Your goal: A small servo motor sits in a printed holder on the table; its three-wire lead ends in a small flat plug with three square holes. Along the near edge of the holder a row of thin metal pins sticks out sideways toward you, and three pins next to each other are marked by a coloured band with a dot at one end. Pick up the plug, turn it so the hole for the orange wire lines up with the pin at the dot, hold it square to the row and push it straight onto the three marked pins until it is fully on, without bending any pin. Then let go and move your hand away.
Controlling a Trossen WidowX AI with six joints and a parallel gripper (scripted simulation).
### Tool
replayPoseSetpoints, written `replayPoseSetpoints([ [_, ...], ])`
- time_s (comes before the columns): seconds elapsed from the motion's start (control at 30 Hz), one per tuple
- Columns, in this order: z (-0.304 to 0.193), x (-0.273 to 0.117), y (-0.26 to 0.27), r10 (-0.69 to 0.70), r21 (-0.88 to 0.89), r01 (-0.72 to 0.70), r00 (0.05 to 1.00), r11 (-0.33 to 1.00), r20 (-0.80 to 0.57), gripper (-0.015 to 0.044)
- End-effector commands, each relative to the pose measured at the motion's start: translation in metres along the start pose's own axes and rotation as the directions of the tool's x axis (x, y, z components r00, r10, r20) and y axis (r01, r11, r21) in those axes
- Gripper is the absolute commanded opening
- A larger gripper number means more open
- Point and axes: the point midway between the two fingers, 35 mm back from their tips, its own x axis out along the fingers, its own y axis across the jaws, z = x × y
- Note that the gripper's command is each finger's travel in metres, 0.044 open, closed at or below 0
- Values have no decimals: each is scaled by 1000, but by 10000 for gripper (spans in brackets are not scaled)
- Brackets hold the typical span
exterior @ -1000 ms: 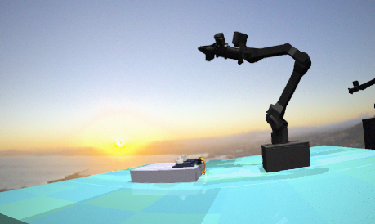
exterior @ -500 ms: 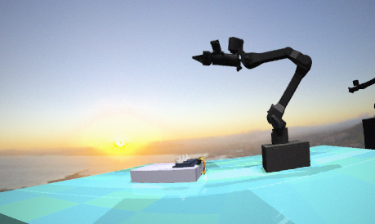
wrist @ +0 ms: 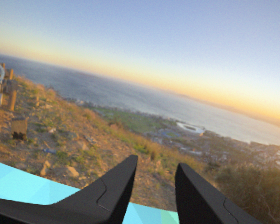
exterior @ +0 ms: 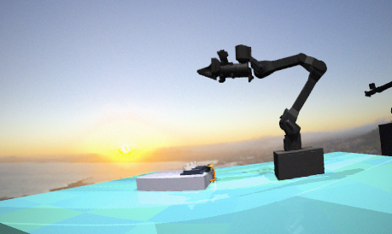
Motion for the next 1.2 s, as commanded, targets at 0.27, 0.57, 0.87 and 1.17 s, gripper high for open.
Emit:
replayPoseSetpoints([
  [0.27,-39,25,2,-3,-208,-38,981,977,-196,115],
  [0.57,-66,48,-9,-23,-435,-143,935,889,-355,115],
  [0.87,-97,67,-21,-40,-592,-312,862,744,-505,115],
  [1.17,-130,81,-34,-52,-655,-514,764,553,-643,115],
])
